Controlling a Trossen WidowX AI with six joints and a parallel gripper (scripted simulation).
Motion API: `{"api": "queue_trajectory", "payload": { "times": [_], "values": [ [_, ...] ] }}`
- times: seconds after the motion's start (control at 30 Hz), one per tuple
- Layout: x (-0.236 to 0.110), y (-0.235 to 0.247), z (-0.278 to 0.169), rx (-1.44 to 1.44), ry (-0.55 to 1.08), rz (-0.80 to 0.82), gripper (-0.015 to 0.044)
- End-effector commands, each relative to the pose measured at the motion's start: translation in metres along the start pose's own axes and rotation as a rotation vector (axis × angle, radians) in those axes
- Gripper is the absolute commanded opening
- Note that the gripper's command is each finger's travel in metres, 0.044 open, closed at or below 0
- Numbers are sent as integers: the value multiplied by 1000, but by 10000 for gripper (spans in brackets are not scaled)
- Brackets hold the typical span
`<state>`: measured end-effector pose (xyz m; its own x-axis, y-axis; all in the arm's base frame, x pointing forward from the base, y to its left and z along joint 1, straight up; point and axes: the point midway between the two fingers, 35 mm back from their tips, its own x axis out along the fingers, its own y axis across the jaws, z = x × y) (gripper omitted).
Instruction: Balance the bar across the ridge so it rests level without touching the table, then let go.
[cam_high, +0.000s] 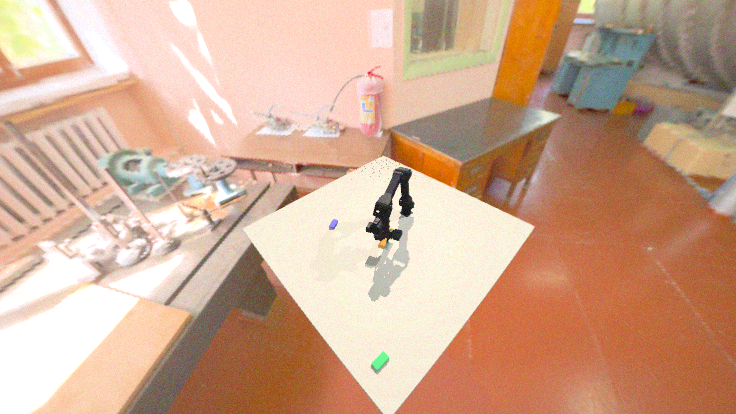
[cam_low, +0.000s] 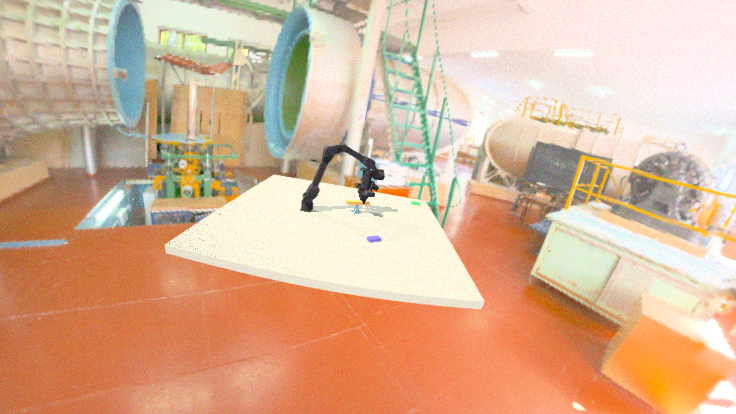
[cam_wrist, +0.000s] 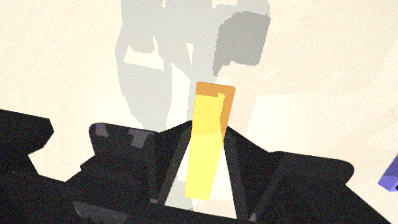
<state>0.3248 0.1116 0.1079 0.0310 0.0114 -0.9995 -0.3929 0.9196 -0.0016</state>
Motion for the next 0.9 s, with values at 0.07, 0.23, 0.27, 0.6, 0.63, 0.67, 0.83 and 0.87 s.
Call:
{"api": "queue_trajectory", "payload": {
  "times": [0.07, 0.23, 0.27, 0.6, 0.63, 0.67, 0.83, 0.87],
  "values": [
    [0, 0, 0, 0, 0, 0, 0],
    [0, 0, 0, 0, 0, 0, 0],
    [0, 0, 0, 0, 0, 0, 0],
    [0, 0, 0, 0, 0, 0, 167],
    [0, 0, 0, 0, 0, 0, 167],
    [0, 0, 0, 0, 0, 0, 167],
    [0, 0, 0, 0, 0, 0, 167],
    [0, 0, 0, 0, 0, 0, 167]
  ]
}}
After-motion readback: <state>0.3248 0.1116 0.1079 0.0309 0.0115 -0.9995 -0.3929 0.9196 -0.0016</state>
